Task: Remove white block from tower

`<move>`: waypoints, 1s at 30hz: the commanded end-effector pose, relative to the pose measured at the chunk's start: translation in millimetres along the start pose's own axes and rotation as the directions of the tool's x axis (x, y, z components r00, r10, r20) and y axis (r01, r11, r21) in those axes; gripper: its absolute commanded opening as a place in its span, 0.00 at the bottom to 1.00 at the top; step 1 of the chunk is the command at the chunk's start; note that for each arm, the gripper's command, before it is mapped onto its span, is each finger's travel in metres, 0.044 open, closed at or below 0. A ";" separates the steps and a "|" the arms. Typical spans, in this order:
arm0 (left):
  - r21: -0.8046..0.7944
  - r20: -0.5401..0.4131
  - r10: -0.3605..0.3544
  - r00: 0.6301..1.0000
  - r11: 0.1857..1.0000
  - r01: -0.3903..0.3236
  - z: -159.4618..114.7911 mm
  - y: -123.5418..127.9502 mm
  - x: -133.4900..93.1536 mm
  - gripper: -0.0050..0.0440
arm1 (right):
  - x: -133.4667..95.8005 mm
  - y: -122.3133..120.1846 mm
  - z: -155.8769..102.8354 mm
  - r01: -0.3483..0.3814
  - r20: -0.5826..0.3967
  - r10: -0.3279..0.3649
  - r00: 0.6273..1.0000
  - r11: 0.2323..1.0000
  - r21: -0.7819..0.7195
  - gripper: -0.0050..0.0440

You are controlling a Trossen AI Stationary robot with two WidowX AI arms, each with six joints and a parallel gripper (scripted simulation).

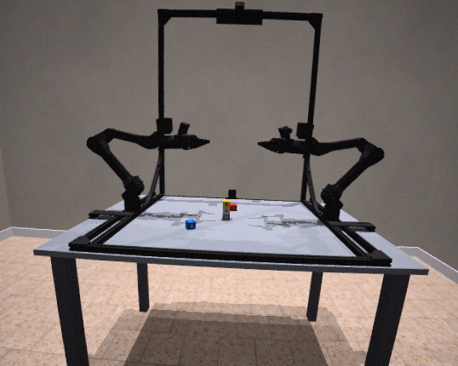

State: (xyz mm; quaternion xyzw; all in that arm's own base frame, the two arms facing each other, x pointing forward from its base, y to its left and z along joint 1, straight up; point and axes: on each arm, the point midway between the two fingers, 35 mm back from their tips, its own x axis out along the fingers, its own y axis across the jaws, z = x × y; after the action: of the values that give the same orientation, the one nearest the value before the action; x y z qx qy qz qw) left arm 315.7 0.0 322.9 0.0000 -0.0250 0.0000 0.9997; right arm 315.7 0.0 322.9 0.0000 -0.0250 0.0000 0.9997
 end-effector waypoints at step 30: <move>0.000 0.000 0.000 1.000 1.000 0.000 0.0 0.0 0.0 0.92 | 73.8 -13.3 -53.8 0.247 -0.464 -0.042 0.885 0.886 0.392 0.92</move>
State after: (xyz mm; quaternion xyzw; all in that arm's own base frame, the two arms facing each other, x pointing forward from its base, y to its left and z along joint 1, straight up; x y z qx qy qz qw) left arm 315.7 0.0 322.9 0.0000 -0.0250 0.0000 0.9997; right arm 373.8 -8.0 288.7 0.1698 0.1459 -0.0391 0.9738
